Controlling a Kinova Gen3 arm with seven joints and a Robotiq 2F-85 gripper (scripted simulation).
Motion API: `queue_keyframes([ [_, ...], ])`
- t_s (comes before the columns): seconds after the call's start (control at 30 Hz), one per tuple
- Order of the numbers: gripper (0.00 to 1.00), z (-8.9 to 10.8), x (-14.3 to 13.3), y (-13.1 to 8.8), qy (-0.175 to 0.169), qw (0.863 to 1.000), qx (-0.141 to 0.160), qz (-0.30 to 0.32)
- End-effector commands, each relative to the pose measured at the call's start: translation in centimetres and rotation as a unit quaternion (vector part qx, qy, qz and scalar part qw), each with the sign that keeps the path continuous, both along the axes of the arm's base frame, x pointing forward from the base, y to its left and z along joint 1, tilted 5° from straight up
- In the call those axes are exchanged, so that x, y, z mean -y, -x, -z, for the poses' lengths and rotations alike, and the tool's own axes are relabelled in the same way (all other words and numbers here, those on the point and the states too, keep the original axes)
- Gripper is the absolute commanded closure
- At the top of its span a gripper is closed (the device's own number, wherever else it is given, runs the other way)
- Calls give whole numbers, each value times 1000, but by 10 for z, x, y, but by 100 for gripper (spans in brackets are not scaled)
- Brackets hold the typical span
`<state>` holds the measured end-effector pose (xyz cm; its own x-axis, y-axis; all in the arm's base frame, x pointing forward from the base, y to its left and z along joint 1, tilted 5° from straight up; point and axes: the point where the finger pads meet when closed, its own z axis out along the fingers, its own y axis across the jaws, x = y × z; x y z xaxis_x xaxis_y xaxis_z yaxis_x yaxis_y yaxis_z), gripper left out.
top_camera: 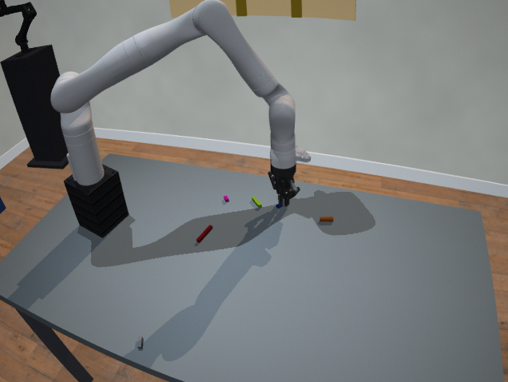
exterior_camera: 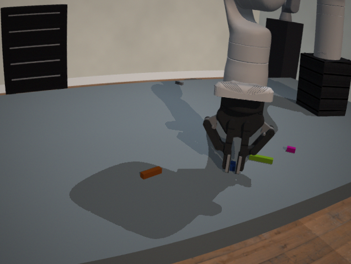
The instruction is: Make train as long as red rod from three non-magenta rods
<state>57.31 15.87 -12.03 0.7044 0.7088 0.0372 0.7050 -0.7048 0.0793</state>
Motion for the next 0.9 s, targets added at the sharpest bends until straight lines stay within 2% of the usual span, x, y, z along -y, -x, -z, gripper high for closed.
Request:
queue_keyframes([
  [0.0, 84, -1, 0, -1, 0, 1000, 1, 0],
  [0.13, 76, -1, 0, -1, 0, 1000, 1, 0],
  [0.6, 76, -3, 0, -1, 0, 1000, 1, 0],
  [0.73, 76, -12, -1, 0, 0, 1000, 1, 0],
  [0.87, 76, -29, -1, 1, 0, 1000, 1, 0],
])
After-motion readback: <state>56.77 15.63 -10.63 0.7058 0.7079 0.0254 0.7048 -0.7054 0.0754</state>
